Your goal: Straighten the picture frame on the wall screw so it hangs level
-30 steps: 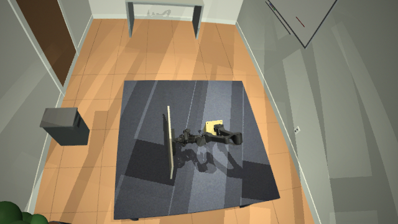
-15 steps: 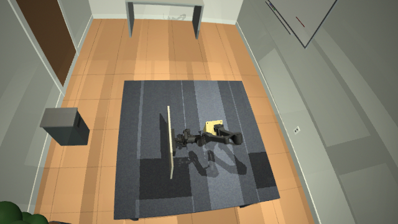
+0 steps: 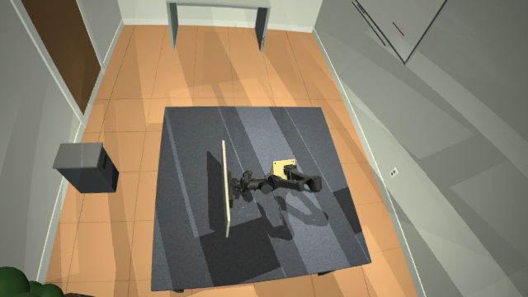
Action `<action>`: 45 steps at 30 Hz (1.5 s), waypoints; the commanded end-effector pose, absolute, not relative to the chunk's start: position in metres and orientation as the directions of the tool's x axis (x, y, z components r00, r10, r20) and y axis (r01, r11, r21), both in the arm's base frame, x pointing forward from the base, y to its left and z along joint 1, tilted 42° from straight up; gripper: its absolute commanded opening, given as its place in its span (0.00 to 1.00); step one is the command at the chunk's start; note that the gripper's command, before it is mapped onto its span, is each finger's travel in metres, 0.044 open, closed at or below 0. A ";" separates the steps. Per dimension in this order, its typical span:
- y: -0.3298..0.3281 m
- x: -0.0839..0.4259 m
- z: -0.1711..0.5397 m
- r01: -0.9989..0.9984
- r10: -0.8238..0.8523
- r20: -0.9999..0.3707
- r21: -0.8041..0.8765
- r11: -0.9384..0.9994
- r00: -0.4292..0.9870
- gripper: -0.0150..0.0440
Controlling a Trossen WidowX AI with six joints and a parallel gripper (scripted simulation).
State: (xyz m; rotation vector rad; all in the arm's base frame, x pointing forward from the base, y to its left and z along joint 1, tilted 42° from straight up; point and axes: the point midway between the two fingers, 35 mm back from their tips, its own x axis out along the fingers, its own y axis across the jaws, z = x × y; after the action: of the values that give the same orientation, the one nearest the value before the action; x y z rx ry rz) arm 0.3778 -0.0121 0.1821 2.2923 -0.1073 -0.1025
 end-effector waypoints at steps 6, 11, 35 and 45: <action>-0.012 0.378 0.182 -0.046 -0.111 -0.039 0.740 -0.671 0.993 0.39; -0.012 0.378 0.182 -0.046 -0.111 -0.039 0.740 -0.671 0.993 0.61; 0.002 0.278 0.183 -0.029 -0.114 -0.042 0.830 -0.557 0.993 0.69; 0.003 0.249 0.213 -0.040 -0.131 -0.043 0.817 -0.575 0.990 0.69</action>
State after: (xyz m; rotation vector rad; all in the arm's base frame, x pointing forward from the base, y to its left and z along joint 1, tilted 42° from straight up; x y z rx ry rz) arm 0.2667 0.0037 0.1998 2.1736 -0.1050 -0.1193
